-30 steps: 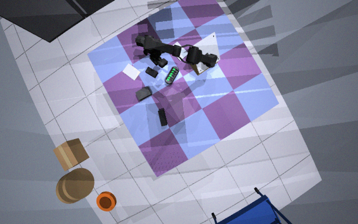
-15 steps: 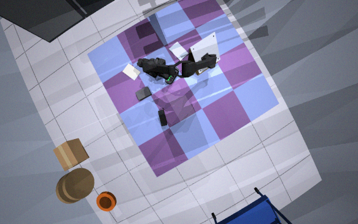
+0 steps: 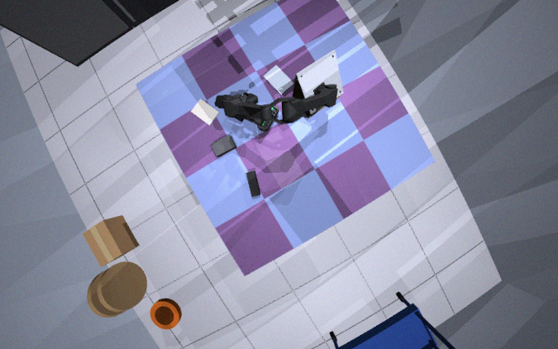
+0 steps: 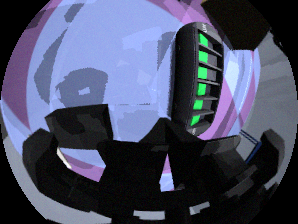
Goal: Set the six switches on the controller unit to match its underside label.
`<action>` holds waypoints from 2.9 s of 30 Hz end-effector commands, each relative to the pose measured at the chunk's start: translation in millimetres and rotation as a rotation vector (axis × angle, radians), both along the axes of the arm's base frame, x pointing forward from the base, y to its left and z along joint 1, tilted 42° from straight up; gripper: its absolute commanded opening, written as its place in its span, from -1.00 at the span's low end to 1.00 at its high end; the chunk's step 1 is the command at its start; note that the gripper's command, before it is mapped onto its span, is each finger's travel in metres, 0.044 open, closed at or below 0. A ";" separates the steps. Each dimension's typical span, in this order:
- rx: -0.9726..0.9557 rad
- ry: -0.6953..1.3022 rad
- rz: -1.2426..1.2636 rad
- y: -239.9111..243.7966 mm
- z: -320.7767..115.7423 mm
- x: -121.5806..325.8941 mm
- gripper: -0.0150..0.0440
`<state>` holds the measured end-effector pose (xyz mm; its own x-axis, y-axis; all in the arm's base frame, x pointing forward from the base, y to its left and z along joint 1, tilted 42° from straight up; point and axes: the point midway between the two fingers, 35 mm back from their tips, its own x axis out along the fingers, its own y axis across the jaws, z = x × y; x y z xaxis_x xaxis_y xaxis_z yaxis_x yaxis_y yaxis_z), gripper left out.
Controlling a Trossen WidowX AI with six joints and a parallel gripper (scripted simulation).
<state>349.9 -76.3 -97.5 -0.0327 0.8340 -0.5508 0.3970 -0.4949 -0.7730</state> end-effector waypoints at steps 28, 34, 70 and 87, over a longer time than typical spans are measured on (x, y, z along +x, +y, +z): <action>0.009 0.007 -0.007 21.1 -15.8 -1.3 -0.49; 0.009 0.007 -0.007 22.8 -14.4 -2.2 -0.49; 0.011 0.008 -0.007 41.9 0.8 -11.9 -0.49; 0.012 0.009 -0.007 55.6 11.6 -20.8 -0.49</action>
<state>334.4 -27.2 -87.4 -0.0224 0.8351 -0.5497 0.4001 -0.4964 -0.7704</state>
